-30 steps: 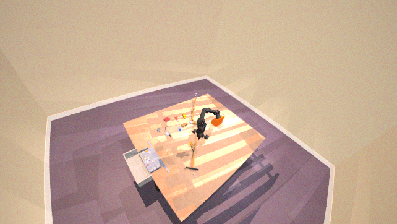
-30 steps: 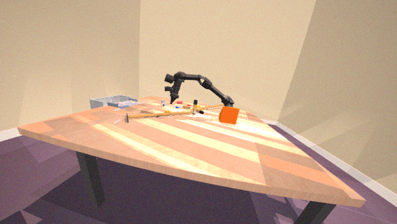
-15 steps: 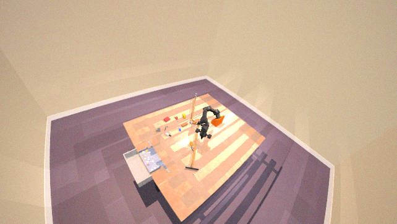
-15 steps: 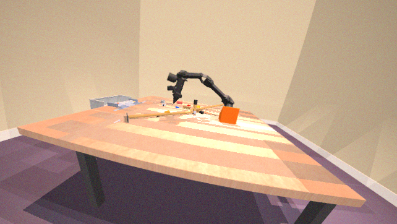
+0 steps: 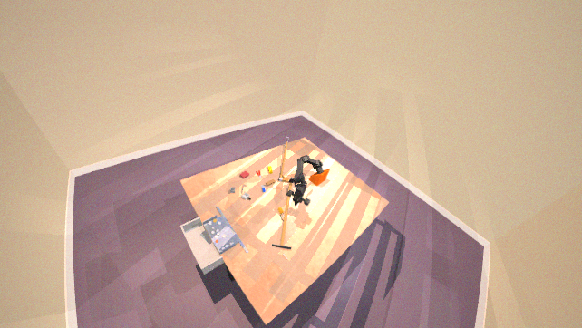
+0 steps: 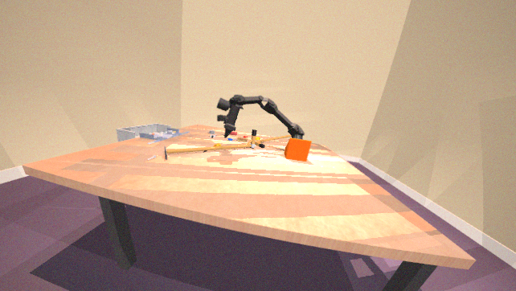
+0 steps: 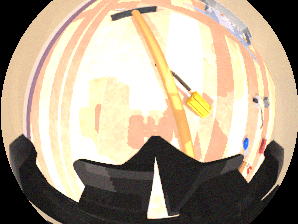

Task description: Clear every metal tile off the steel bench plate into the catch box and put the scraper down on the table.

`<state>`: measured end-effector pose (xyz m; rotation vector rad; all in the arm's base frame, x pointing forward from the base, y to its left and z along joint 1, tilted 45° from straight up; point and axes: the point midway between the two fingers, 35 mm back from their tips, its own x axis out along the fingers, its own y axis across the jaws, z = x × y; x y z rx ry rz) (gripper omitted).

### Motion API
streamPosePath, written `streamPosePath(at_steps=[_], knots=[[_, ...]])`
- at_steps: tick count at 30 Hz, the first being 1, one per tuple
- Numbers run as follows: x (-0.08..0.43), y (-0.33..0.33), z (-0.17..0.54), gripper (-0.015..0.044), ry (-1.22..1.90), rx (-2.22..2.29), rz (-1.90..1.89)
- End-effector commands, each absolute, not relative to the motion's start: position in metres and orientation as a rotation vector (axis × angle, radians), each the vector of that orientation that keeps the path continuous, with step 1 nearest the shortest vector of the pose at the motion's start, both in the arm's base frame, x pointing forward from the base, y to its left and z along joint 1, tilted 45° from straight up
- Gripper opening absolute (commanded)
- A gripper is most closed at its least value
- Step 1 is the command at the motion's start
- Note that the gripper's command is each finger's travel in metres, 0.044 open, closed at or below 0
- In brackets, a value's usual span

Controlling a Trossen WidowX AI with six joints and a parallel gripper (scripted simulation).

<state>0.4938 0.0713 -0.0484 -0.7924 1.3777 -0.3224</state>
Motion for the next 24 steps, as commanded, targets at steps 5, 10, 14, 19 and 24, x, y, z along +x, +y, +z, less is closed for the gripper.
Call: streamPosePath(at_steps=[5, 10, 14, 19, 24], knots=[[0.494, 0.053, -0.066, 0.0, 1.382, -0.786, -0.344], [0.494, 0.044, -0.075, 0.0, 1.381, -0.78, -0.354], [0.494, 0.037, -0.083, 0.0, 1.38, -0.775, -0.363], [0.493, 0.028, -0.092, 0.0, 1.378, -0.77, -0.373], [0.492, 0.019, -0.101, 0.0, 1.377, -0.764, -0.384]])
